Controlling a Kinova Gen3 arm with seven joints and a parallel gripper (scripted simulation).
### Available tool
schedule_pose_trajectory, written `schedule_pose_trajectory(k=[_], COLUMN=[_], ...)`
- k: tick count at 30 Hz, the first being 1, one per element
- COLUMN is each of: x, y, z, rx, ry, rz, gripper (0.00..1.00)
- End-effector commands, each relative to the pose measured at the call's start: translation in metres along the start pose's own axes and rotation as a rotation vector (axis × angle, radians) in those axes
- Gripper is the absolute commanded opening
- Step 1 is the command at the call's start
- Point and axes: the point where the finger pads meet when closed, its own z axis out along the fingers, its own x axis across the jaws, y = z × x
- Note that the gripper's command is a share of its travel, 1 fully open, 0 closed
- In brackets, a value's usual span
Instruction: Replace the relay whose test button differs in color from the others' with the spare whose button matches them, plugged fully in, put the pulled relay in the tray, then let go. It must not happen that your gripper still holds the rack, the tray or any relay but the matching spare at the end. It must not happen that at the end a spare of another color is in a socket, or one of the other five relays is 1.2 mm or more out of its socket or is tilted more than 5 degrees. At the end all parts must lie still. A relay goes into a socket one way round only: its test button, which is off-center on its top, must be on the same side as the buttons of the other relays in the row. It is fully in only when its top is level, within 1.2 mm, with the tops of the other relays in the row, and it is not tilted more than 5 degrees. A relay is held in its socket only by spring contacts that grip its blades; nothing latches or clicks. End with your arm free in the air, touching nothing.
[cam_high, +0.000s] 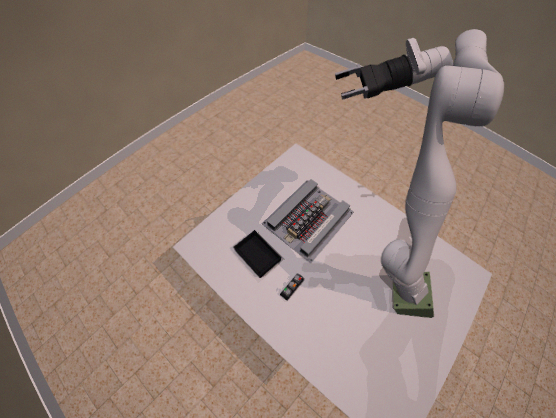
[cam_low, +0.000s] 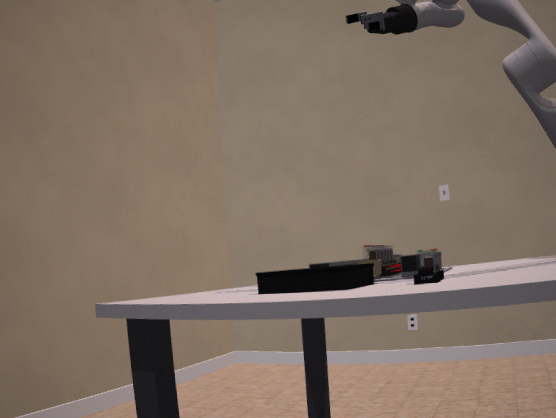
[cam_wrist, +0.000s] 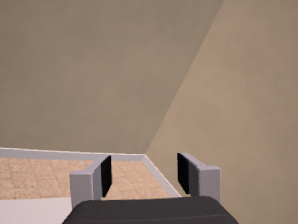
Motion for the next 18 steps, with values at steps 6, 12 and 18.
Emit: schedule_pose_trajectory(k=[6,12,18], x=[0.0016,0.0018,0.0015], y=[-0.0032,-0.0037,-0.0031], z=[0.0012,0.0017,0.0014], rx=[-0.093,-0.142,-0.208], ry=[-0.066,-0.102,-0.15], rz=[-0.033,-0.045,-0.055], gripper=[1.0,1.0,1.0])
